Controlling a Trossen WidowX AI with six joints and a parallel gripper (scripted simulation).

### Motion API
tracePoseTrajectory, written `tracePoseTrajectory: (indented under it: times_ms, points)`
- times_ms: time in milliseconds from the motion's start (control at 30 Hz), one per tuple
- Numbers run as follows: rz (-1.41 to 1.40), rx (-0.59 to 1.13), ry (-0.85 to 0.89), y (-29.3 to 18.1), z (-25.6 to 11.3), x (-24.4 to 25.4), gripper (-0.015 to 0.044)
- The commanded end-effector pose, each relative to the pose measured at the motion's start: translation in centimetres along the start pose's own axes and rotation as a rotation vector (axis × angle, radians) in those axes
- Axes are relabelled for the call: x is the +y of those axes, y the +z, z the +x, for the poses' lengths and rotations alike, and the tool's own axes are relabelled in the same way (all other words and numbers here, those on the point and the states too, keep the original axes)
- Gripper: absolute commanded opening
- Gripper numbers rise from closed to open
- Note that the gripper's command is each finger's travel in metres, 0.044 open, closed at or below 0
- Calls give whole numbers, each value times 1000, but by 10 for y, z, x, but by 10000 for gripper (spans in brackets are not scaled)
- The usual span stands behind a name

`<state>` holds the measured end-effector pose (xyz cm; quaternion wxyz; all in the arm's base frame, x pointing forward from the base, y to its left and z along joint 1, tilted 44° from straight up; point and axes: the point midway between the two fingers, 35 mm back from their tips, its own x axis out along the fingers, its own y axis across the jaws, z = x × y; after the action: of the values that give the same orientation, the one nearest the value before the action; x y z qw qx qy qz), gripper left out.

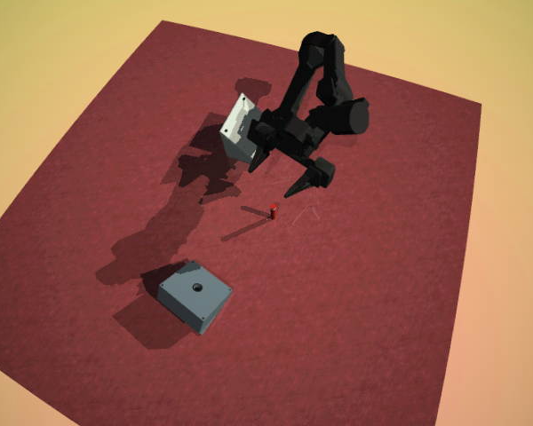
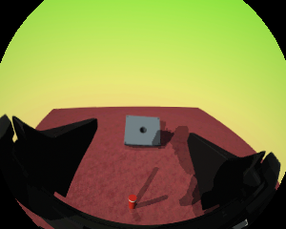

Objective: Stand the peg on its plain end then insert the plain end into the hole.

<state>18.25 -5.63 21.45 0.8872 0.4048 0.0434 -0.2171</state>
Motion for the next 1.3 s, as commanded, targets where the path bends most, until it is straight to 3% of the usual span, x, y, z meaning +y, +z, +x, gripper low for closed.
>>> tracePoseTrajectory:
  times_ms: [0, 200, 400, 1267]
  points:
    - [-46, -34, 40, 12, -12, 3, 440]
    - [-63, -16, 30, 10, -10, 3, 440]
    - [-176, 110, -27, -1, 0, 1, 440]
    - [-412, 911, -184, -55, 12, -17, 440]
